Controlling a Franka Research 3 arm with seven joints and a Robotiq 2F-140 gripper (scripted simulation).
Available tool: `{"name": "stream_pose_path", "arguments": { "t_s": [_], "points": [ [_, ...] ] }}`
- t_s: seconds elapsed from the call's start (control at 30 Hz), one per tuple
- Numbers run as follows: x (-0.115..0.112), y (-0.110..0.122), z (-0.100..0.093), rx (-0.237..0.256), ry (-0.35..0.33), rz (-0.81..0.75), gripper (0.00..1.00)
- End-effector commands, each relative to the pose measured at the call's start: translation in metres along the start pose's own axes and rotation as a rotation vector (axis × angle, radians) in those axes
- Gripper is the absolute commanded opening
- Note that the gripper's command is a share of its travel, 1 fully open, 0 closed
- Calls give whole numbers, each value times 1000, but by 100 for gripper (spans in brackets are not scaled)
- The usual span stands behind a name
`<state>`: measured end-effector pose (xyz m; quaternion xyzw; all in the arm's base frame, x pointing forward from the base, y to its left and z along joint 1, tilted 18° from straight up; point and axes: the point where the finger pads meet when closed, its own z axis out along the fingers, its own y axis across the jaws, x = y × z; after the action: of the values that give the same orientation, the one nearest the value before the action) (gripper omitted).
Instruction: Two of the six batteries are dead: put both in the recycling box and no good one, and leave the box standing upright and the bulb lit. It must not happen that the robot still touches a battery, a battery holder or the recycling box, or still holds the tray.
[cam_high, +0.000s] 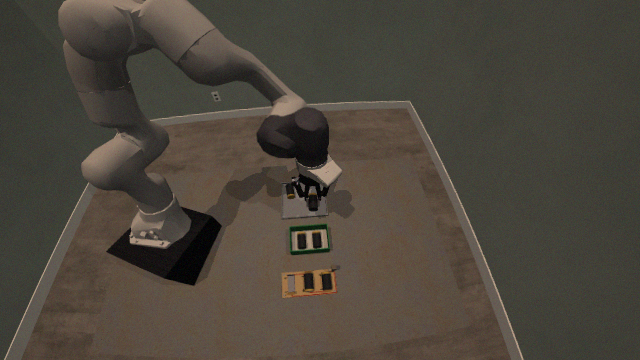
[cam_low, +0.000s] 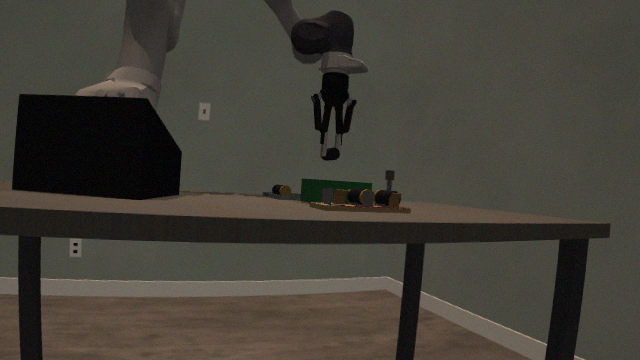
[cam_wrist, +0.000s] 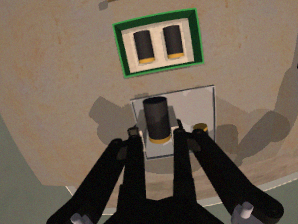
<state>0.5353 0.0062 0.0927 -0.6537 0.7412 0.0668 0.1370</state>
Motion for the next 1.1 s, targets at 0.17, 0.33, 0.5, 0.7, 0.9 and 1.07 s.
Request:
{"name": "stream_pose_path", "arguments": {
  "t_s": [0.17,0.33,0.5,0.7,0.9,1.07],
  "points": [
    [109,34,-2,7,-1,-41,16],
    [167,54,-2,7,-1,-41,16],
    [217,71,-2,7,-1,-41,16],
    [265,88,-2,7,-1,-41,16],
    [276,92,-2,7,-1,-41,16],
    [277,92,-2,7,-1,-41,16]
  ]
}}
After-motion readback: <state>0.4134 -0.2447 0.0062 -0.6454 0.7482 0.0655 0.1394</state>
